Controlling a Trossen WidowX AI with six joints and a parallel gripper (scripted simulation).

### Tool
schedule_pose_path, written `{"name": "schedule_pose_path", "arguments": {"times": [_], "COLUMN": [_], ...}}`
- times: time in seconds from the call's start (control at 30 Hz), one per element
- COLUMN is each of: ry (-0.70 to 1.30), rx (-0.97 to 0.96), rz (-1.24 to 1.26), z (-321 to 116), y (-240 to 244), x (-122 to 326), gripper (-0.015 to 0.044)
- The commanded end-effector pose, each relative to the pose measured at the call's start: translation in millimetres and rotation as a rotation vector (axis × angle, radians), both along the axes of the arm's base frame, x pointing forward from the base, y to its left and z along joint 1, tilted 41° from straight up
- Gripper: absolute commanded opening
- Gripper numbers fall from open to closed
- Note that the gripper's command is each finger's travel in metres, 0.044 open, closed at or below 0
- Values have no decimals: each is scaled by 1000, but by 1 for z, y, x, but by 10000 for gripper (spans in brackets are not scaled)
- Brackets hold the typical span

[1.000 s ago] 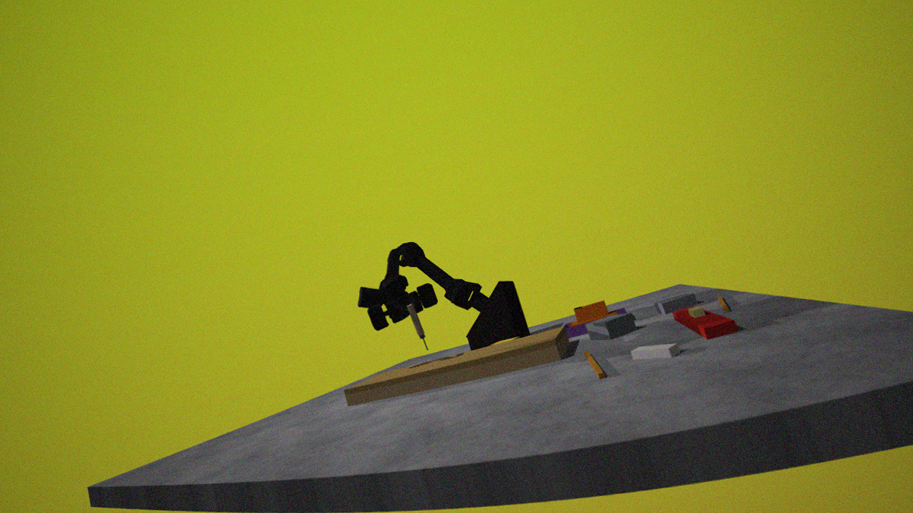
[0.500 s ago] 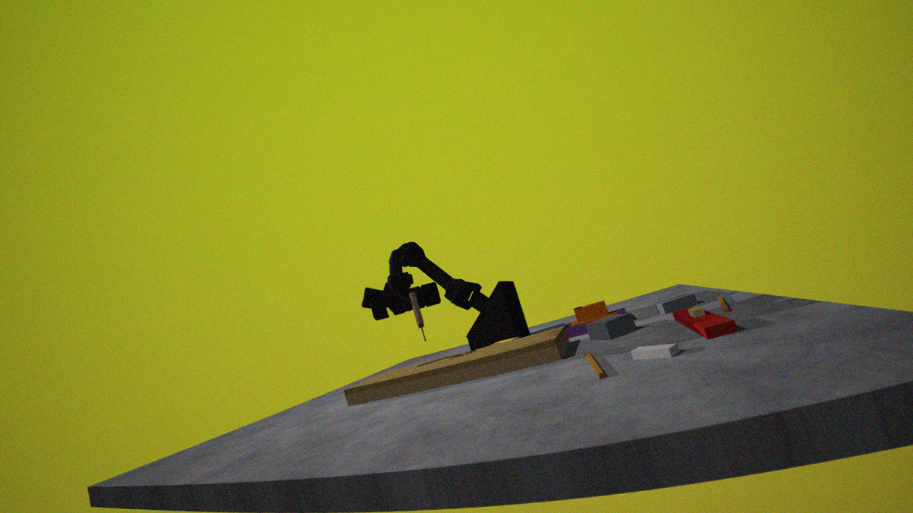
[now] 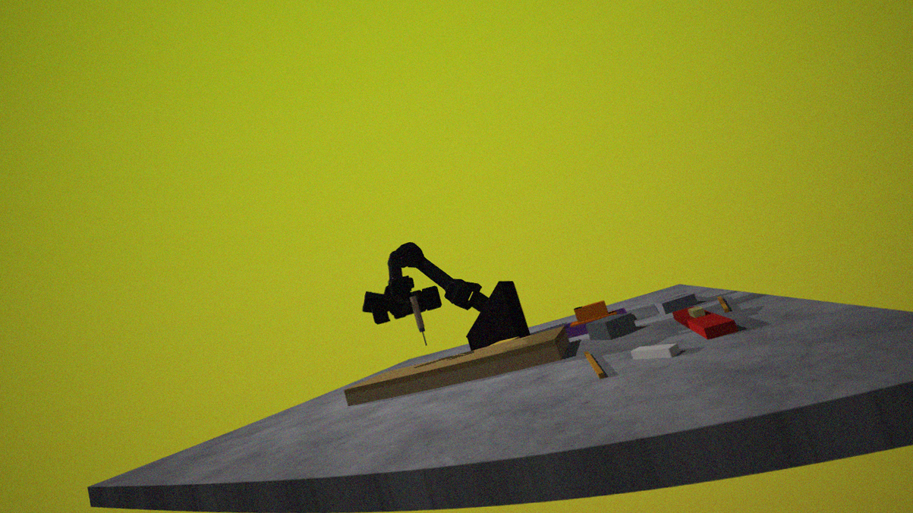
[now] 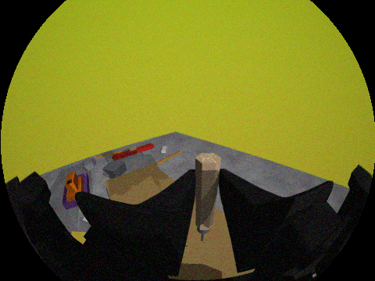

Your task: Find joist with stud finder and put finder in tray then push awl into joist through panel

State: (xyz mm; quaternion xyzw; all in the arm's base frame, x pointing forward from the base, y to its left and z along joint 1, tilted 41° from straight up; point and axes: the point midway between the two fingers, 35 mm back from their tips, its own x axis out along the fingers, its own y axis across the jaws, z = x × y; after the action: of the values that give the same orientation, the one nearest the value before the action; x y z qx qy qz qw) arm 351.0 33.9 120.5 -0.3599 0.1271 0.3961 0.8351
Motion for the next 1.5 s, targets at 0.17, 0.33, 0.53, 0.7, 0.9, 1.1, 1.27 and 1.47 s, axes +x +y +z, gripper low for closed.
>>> {"name": "schedule_pose_path", "arguments": {"times": [0.17, 0.33, 0.53, 0.7, 0.9, 1.1, 1.27, 1.47], "ry": [-3, -3, -3, -3, -3, -3, -2, -2], "rx": [1, 1, 1, 1, 1, 0, 0, 0], "rz": [6, 6, 6, 6, 6, 6, 6, 6], "z": [-5, -8, -12, -15, -19, -23, -29, -36], "y": [-4, -7, -10, -12, -16, -19, -24, -31], "x": [1, 1, 2, 2, 3, 4, 5, 6], "gripper": [0, 0, 0, 0, 0, 0, 0, 0]}}
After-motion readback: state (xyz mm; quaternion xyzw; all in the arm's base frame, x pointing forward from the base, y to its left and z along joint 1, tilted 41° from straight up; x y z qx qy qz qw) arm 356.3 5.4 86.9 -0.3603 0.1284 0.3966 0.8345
